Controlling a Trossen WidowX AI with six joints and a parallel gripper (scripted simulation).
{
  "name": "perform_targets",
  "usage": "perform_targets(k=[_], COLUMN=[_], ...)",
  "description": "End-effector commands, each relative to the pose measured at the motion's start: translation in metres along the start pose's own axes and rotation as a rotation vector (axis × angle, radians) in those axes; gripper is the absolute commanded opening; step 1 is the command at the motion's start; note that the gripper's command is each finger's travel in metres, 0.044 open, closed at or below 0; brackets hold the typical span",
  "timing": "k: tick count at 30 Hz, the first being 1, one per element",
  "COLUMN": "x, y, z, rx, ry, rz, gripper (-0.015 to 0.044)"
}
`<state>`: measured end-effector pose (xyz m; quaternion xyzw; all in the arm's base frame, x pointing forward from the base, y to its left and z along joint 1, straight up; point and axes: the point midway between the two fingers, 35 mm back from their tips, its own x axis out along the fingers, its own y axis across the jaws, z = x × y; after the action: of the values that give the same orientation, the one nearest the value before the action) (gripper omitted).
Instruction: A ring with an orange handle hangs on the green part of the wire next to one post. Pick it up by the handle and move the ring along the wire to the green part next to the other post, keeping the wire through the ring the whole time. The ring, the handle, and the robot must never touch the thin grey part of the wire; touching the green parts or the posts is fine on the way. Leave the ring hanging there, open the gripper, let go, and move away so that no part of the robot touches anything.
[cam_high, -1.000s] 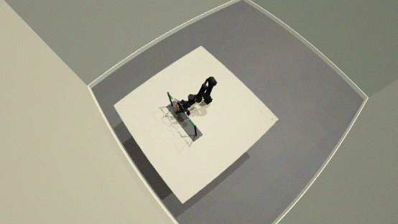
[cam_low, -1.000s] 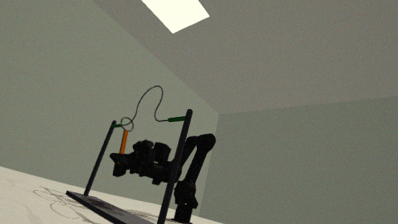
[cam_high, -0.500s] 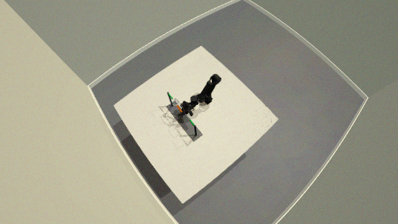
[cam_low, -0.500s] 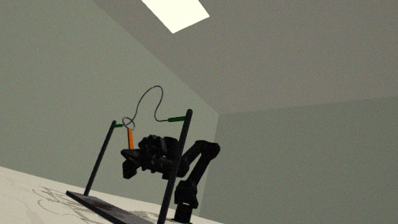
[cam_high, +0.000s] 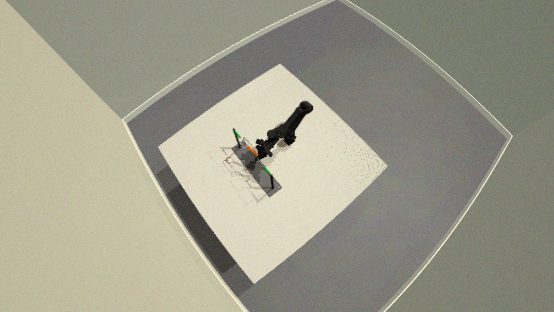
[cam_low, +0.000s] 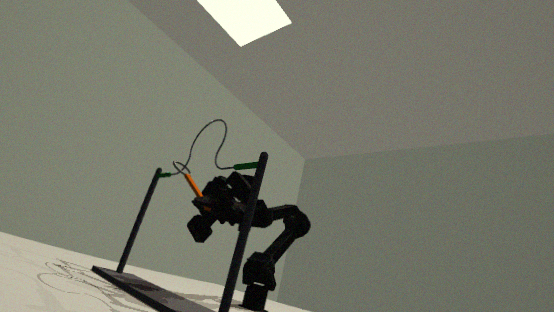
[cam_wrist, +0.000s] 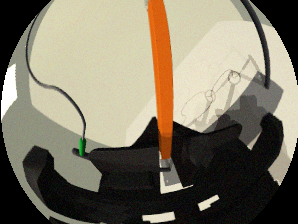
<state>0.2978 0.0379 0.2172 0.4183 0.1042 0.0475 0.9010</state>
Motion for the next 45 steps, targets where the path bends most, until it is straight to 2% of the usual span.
perform_targets(k=[1, 14, 34, 45], x=[-0.012, -0.039, -0.049, -0.054], y=[0.019, 0.062, 0.113, 0.128], z=[0.002, 0.016, 0.050, 0.069], rx=[0.100, 0.373, 0.733, 0.834], ry=[0.068, 0.259, 0.260, 0.260], rz=[0.030, 0.142, 0.278, 0.314], gripper=[-0.0150, -0.0150, -0.0150, -0.0150])
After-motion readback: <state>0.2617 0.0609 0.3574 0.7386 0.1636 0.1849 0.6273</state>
